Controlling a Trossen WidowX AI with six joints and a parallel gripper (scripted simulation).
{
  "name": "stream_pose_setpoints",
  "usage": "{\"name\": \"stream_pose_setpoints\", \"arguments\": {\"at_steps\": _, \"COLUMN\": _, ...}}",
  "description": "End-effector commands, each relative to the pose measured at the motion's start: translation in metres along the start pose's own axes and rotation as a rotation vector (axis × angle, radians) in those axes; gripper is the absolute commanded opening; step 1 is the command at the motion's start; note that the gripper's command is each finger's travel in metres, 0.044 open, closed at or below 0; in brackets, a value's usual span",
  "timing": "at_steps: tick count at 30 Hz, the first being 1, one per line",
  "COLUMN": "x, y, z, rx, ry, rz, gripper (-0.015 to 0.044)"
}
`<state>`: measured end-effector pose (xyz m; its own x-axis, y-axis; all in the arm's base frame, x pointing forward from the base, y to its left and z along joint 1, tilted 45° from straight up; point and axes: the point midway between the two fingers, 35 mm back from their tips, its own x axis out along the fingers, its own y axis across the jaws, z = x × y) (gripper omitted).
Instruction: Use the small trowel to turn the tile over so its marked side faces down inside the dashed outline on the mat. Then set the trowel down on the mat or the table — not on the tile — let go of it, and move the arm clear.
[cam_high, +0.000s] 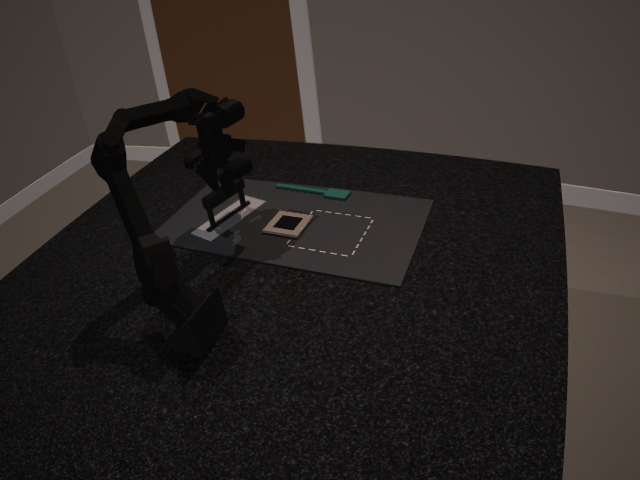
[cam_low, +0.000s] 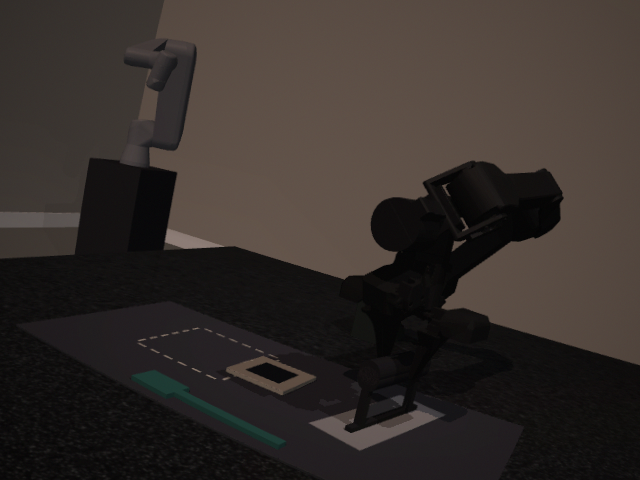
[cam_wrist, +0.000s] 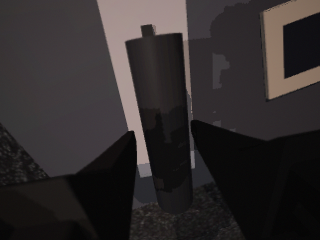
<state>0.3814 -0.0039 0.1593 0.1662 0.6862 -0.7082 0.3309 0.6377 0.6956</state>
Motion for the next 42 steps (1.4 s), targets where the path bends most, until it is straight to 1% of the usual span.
{"name": "stream_pose_setpoints", "arguments": {"at_steps": 1, "x": 0.0021, "y": 0.0001, "z": -0.0007, "rx": 0.007, "ry": 0.003, "rz": 0.004, "gripper": 0.0132}}
{"name": "stream_pose_setpoints", "arguments": {"at_steps": 23, "x": 0.0021, "y": 0.0001, "z": -0.0007, "rx": 0.002, "ry": 0.003, "rz": 0.004, "gripper": 0.0130}}
{"name": "stream_pose_setpoints", "arguments": {"at_steps": 42, "x": 0.0021, "y": 0.0001, "z": -0.0007, "rx": -0.539, "ry": 0.002, "rz": 0.005, "gripper": 0.0130}}
